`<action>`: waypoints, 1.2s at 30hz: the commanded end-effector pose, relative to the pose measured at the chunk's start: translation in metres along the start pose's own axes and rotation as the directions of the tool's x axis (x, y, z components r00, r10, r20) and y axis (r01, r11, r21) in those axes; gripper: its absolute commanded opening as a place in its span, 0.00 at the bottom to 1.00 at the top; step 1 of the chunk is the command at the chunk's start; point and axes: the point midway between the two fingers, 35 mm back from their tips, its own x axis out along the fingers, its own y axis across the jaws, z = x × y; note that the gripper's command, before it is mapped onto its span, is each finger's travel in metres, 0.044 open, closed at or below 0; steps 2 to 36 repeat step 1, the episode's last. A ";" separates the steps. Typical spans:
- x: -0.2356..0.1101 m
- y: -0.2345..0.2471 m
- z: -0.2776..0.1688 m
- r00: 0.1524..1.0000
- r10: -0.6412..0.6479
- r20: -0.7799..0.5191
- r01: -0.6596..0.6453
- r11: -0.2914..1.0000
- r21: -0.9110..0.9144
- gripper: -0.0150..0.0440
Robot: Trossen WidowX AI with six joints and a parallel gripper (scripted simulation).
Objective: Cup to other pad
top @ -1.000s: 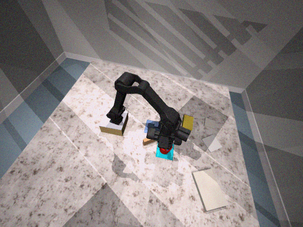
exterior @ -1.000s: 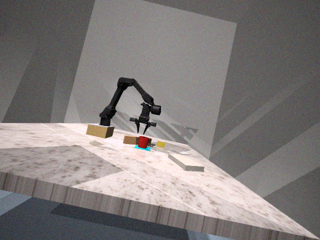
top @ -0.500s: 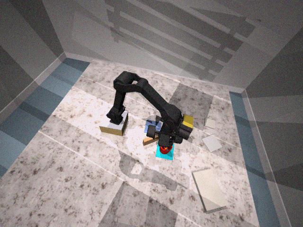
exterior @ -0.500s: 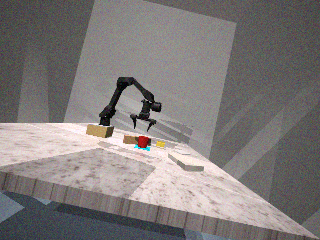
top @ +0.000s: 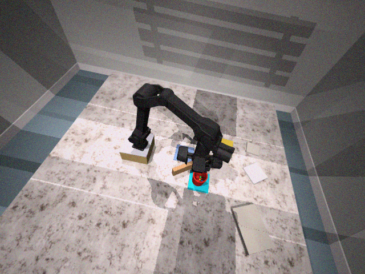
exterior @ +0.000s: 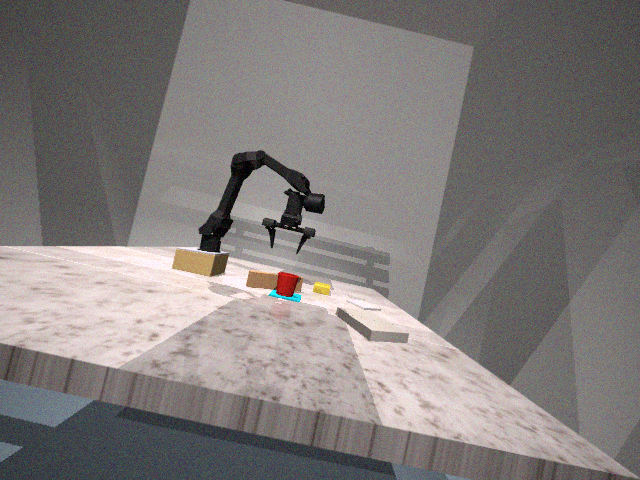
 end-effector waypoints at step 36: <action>0.001 0.000 0.000 1.000 -0.001 0.000 0.001 1.000 0.000 1.00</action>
